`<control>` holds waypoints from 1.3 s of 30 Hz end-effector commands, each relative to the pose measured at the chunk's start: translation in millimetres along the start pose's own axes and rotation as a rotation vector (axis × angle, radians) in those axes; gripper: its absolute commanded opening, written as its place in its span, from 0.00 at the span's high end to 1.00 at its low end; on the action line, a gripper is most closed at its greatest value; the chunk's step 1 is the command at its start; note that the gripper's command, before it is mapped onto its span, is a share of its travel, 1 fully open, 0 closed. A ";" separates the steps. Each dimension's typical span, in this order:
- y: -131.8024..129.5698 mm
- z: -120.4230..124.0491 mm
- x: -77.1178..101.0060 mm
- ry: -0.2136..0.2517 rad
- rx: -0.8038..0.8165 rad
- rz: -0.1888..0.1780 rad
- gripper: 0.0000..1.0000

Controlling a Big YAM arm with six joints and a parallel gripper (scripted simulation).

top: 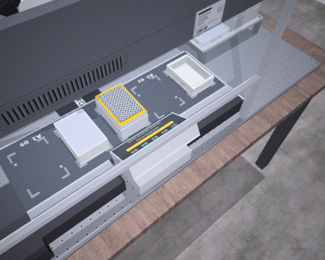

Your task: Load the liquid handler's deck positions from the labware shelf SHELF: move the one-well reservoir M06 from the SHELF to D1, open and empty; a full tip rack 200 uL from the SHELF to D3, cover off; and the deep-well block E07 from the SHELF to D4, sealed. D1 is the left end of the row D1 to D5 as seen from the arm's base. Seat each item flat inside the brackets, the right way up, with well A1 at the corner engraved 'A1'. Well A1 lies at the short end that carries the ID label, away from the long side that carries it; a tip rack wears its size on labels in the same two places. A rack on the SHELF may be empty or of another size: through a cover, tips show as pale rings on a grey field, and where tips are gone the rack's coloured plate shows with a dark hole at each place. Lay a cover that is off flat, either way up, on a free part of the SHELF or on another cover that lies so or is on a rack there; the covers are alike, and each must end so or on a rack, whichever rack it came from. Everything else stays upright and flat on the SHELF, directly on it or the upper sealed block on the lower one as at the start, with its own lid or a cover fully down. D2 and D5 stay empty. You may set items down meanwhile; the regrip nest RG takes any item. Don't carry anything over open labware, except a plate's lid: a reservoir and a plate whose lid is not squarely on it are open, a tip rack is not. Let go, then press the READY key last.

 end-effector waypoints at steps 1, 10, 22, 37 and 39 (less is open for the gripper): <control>-14.4 -6.4 7.3 -0.027 0.028 -0.023 1.00; -59.0 -4.0 5.8 -0.027 0.028 -0.021 1.00; -94.5 -12.3 12.6 -0.050 0.042 -0.017 1.00; -90.0 -5.7 -17.5 -0.024 0.030 -0.001 1.00; -91.5 -1.6 -23.6 -0.015 0.024 -0.001 1.00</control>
Point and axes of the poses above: the point where the finger pads meet when closed, its own x axis back along the fingers, its own y axis across the jaws, z = x × y, the point moved 6 cm from there along x, back along the fingers, and after that the axes turned 11 degrees about x, right-handed, at the moved point
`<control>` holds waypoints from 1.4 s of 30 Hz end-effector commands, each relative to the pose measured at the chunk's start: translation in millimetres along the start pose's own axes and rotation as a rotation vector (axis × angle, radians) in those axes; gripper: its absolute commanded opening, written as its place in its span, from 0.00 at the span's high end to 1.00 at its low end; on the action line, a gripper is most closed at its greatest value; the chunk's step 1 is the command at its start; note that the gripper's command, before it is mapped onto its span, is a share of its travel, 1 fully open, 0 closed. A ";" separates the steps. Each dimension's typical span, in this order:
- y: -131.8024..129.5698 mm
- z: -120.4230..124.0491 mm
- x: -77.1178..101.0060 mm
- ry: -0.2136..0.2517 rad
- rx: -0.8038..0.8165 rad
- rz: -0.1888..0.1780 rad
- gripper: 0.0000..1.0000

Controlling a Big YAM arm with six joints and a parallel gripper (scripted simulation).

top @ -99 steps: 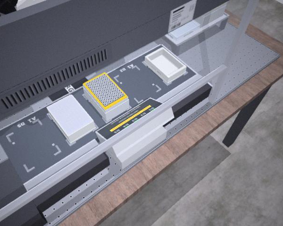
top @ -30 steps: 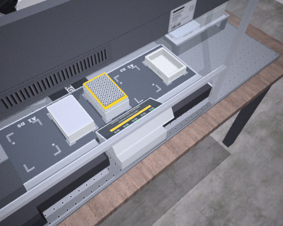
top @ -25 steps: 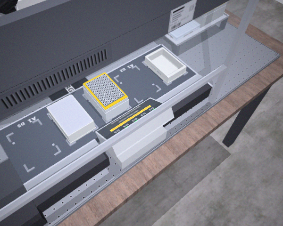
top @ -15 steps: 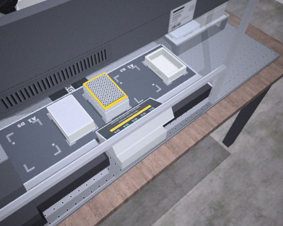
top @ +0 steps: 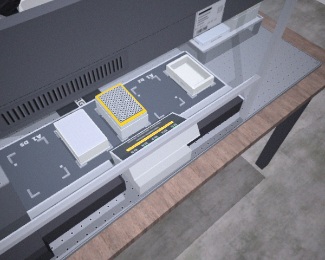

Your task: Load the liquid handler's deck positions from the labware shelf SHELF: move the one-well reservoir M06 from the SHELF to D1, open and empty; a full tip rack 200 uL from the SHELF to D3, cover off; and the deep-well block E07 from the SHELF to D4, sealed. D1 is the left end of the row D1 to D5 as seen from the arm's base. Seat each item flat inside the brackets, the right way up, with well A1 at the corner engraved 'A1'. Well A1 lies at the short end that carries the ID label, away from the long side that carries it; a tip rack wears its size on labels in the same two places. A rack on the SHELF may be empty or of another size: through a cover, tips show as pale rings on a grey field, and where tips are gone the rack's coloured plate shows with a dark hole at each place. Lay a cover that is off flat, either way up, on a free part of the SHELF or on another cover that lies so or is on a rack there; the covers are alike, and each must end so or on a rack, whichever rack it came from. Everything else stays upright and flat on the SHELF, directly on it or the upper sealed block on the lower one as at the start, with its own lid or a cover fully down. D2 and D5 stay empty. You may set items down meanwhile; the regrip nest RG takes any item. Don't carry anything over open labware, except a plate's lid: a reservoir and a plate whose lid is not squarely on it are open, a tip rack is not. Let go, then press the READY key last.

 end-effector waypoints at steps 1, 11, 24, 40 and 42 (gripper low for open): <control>1.0 -3.9 -7.6 -0.007 0.003 0.010 1.00; 6.7 -18.5 -11.4 -0.038 0.024 0.012 1.00; 2.2 -8.1 -40.4 -0.014 0.009 0.010 1.00; -0.1 -2.5 -66.4 -0.004 0.002 0.010 1.00; -0.2 -2.4 -69.8 -0.004 0.002 0.010 1.00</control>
Point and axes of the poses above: the point where the finger pads meet when closed, its own x axis back along the fingers, its own y axis across the jaws, z = x × y, the point moved 6 cm from there along x, back along the fingers, and after that the axes turned 11 degrees about x, right-handed, at the moved point
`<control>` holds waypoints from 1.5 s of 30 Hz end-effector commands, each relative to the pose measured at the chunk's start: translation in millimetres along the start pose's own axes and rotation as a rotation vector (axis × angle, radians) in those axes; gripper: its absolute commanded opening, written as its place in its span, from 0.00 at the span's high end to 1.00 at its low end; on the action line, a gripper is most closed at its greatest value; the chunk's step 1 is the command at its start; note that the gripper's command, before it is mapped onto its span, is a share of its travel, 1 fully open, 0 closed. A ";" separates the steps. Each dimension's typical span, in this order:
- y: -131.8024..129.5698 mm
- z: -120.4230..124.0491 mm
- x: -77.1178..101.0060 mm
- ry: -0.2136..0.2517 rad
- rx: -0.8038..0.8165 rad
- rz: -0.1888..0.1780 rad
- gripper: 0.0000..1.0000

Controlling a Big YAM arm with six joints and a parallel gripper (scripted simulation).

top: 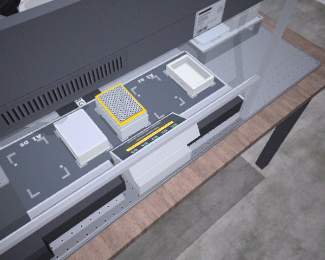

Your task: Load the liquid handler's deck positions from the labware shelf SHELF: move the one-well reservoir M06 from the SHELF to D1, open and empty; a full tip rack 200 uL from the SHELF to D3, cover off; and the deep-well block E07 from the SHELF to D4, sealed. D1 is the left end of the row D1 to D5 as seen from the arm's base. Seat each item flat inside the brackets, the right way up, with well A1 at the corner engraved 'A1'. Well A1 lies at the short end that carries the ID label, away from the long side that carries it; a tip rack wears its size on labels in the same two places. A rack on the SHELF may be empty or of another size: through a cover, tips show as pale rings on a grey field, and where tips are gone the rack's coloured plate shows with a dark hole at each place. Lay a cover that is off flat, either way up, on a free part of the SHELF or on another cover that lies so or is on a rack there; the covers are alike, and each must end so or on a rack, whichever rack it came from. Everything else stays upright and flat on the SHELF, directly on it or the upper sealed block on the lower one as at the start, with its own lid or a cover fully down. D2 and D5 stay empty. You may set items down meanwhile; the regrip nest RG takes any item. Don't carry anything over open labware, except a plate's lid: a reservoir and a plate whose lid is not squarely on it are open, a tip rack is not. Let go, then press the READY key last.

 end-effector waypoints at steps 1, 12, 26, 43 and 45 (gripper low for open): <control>0.2 -2.5 -5.8 -0.005 -0.002 0.009 1.00; 1.5 -6.2 -21.0 -0.011 0.003 0.008 1.00; 0.7 -4.7 -41.6 -0.008 0.001 0.008 1.00; -1.3 -0.7 -67.7 -0.001 -0.004 0.009 1.00; -0.8 -1.8 -70.7 -0.003 -0.002 0.009 1.00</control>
Point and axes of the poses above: the point where the finger pads meet when closed, its own x axis back along the fingers, its own y axis across the jaws, z = x × y, the point moved 6 cm from there along x, back along the fingers, and after that the axes turned 11 degrees about x, right-handed, at the moved point
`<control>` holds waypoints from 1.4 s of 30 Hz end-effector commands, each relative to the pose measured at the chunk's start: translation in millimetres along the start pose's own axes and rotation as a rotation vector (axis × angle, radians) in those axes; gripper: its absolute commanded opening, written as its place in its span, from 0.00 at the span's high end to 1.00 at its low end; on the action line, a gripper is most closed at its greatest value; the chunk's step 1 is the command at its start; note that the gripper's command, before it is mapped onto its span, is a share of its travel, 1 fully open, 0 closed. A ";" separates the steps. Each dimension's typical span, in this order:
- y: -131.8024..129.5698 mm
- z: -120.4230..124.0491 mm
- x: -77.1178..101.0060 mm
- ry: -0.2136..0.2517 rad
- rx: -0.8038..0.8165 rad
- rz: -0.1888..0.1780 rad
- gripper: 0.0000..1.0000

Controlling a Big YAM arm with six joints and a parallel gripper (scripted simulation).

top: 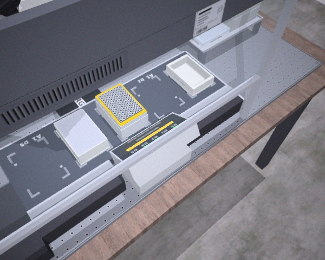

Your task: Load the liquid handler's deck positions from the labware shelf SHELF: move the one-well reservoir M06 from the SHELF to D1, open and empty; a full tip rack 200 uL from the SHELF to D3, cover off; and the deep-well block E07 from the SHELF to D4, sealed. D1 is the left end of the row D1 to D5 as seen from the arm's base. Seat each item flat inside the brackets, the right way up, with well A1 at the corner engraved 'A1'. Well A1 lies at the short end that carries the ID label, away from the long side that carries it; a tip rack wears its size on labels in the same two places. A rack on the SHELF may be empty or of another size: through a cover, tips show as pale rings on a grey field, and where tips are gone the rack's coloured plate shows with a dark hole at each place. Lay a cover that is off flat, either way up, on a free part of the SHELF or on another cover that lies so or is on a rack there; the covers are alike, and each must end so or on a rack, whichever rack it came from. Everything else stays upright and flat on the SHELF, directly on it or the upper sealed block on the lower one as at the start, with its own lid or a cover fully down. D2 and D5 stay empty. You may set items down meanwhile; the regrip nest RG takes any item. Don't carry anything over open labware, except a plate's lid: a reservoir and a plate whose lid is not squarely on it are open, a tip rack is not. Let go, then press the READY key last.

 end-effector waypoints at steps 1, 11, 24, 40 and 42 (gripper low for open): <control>-0.6 -2.5 -8.1 -0.003 -0.006 0.010 1.00; 1.8 -15.1 -3.0 -0.025 -0.002 -0.005 1.00; -4.2 -33.0 -0.3 -0.017 -0.004 -0.010 1.00; -7.8 -42.4 1.7 -0.013 -0.008 -0.011 1.00; -7.8 -42.4 1.7 -0.013 -0.008 -0.011 1.00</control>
Point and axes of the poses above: the point where the finger pads meet when closed, its own x axis back along the fingers, its own y axis across the jaws, z = x × y, the point moved 6 cm from there along x, back along the fingers, and after that the axes turned 11 degrees about x, right-handed, at the moved point
